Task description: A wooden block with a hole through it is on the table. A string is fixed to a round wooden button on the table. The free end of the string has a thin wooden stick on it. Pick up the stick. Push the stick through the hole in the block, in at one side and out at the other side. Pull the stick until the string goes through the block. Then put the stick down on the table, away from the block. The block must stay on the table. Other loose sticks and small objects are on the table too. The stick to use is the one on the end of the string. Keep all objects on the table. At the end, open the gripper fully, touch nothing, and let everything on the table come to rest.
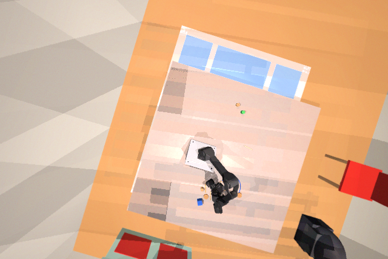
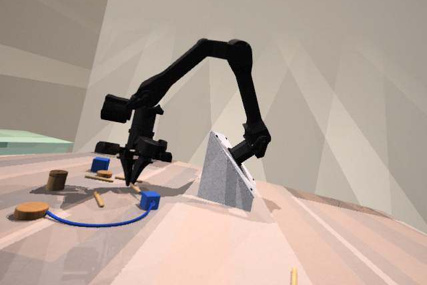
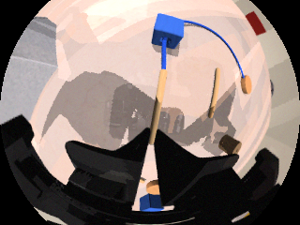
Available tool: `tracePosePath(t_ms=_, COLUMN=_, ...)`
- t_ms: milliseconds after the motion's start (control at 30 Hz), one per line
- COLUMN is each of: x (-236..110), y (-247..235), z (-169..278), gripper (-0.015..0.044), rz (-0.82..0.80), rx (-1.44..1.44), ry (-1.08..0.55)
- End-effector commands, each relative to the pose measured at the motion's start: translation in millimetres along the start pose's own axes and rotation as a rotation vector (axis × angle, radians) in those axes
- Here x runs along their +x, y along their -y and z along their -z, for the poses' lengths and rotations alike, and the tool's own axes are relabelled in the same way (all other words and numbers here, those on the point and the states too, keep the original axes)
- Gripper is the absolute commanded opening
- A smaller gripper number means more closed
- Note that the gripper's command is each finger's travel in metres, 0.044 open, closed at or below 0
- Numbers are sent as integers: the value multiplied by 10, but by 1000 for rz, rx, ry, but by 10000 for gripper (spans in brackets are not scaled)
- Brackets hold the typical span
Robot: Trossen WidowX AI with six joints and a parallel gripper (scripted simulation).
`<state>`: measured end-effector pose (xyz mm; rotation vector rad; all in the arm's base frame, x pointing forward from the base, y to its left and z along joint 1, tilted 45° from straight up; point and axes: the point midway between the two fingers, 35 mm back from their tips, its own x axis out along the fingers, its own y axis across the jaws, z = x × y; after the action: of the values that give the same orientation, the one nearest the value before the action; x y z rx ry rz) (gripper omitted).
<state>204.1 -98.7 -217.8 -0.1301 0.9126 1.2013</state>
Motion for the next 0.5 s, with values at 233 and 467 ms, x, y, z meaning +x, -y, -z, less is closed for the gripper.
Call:
tracePosePath(t_ms=233, x=97, y=4, z=134, gripper=0, rz=-43, rx=5, ry=-1)
tracePosePath(t_ms=467, x=97, y=4, z=134, gripper=0, rz=-43, rx=5, ry=-1)
